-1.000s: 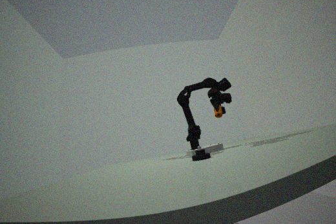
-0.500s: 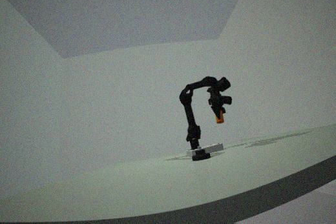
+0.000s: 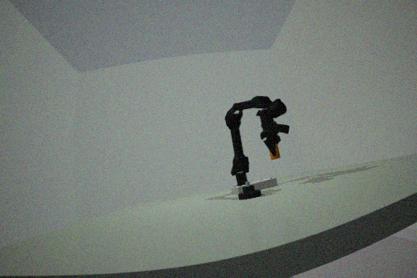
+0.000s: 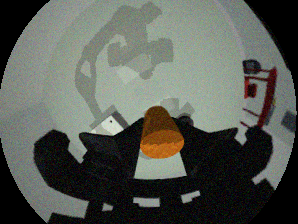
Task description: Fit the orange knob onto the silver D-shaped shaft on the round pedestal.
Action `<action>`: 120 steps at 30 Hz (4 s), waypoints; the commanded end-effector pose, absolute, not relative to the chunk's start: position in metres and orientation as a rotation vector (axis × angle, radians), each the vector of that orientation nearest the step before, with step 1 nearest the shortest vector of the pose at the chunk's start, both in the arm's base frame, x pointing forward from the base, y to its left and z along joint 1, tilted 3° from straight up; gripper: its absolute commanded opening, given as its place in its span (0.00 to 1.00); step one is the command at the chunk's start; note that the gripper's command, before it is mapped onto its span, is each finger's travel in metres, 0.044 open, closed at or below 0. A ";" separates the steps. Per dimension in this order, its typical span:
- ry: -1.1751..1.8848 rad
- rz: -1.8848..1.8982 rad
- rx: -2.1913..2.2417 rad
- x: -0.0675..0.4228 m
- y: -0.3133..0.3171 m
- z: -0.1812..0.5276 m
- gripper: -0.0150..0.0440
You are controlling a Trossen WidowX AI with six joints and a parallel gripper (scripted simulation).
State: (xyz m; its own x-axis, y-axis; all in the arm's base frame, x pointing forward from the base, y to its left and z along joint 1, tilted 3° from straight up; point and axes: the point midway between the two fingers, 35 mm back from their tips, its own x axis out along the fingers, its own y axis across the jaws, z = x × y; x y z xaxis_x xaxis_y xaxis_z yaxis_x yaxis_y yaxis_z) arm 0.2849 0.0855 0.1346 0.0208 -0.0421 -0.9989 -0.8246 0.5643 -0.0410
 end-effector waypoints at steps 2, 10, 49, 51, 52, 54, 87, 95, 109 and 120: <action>1.441 0.735 -0.785 0.288 0.086 0.114 0.25; 1.442 0.740 -0.783 0.293 0.087 0.075 0.25; 1.449 0.746 -0.778 0.295 0.084 0.008 0.66; 1.449 0.746 -0.778 0.295 0.084 0.008 0.66; 1.449 0.746 -0.778 0.295 0.084 0.008 0.66; 1.449 0.746 -0.778 0.295 0.084 0.008 0.66; 1.443 0.751 -0.778 0.297 0.085 0.057 1.00; 1.443 0.751 -0.778 0.297 0.085 0.044 1.00; 1.444 0.751 -0.778 0.296 0.084 0.021 1.00; 1.444 0.751 -0.778 0.295 0.083 0.006 1.00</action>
State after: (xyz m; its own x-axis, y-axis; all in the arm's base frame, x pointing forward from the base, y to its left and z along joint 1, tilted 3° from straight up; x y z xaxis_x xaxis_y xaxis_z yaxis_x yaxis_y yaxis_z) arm 0.2961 0.0832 0.0114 0.0024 -0.0227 -0.9997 -0.8279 0.5607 -0.0147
